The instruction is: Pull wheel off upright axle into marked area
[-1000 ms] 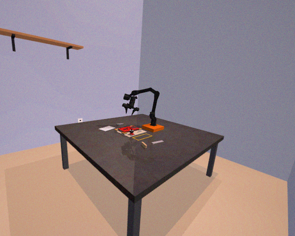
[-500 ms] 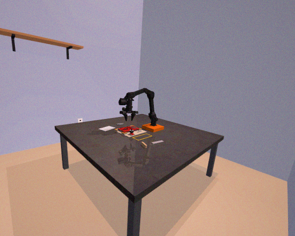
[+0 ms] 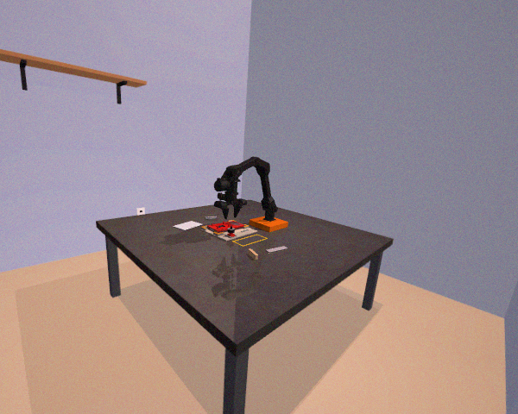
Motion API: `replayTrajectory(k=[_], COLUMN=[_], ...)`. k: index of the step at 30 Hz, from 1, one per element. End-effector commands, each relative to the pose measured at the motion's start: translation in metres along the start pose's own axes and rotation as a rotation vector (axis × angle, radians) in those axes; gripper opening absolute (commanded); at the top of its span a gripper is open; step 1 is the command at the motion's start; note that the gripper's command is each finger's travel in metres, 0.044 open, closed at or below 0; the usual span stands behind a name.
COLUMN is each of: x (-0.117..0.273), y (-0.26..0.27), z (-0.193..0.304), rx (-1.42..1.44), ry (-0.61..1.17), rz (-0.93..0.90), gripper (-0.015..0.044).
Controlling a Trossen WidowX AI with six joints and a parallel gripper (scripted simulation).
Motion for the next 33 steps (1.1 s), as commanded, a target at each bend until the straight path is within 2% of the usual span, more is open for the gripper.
replayTrajectory(k=[1, 9, 21, 23, 33], x=[-0.020, -0.070, -0.072, -0.069, -0.069], y=[-0.001, -0.007, -0.008, -0.006, -0.006], z=[0.002, 0.002, 0.002, 0.002, 0.002], rx=[0.000, 0.000, 0.000, 0.003, 0.003], ry=[-0.005, -0.005, -0.005, -0.002, -0.002], rz=[0.017, 0.017, 0.017, 0.009, 0.009], gripper=[0.0300, 0.0300, 0.0300, 0.0247, 0.0181])
Point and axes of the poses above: the point midway between the two fingers, 35 mm back from their tips, its own x axis back along the fingers, its own y axis across the jaws, z = x × y, the point moved 4 cm from there along x, back along the fingers, and after that the axes turned 8 degrees about x, right-handed, at the moved point
